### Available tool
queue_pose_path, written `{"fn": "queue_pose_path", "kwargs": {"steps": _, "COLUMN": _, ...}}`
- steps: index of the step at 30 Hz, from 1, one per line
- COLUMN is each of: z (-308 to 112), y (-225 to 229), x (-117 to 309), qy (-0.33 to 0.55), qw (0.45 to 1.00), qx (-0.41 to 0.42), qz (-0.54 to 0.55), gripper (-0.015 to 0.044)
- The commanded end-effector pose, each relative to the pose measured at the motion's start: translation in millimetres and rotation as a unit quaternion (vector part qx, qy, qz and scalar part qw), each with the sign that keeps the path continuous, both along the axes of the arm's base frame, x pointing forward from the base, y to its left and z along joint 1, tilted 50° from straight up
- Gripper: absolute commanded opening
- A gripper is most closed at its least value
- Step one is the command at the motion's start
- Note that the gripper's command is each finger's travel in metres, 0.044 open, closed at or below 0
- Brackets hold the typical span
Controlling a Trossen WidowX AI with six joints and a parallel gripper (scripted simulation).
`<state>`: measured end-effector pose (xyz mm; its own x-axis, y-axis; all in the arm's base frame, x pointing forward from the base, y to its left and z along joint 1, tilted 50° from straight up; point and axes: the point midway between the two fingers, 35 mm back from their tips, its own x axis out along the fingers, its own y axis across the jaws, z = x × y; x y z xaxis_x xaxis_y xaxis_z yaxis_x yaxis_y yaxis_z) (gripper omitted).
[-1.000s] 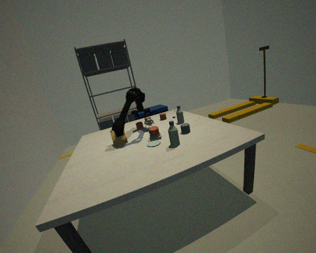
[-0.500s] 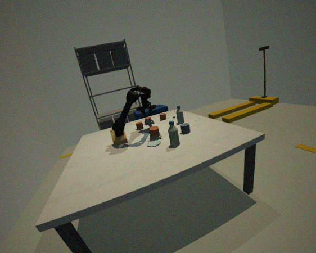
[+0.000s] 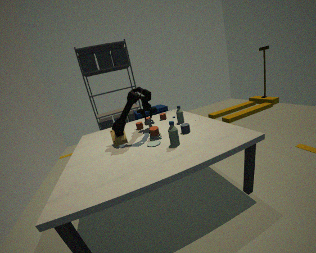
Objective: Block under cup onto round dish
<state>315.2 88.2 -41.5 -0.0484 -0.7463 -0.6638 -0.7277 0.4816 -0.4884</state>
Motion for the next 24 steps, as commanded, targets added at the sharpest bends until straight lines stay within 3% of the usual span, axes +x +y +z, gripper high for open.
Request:
{"fn": "queue_pose_path", "kwargs": {"steps": 1, "z": -3.7, "y": -6.7, "x": -1.2, "qy": 0.003, "qw": 1.000, "qx": -0.003, "qz": 0.002, "gripper": 0.0260}}
{"fn": "queue_pose_path", "kwargs": {"steps": 16, "z": -17.7, "y": -23.3, "x": -2.8, "qy": 0.002, "qw": 1.000, "qx": -0.003, "qz": 0.002, "gripper": 0.0260}}
{"fn": "queue_pose_path", "kwargs": {"steps": 20, "z": -17.7, "y": -23.3, "x": -2.8, "qy": 0.002, "qw": 1.000, "qx": -0.003, "qz": 0.002, "gripper": 0.0155}}
{"fn": "queue_pose_path", "kwargs": {"steps": 24, "z": -17.7, "y": -23.3, "x": -2.8, "qy": 0.002, "qw": 1.000, "qx": -0.003, "qz": 0.002, "gripper": 0.0128}}
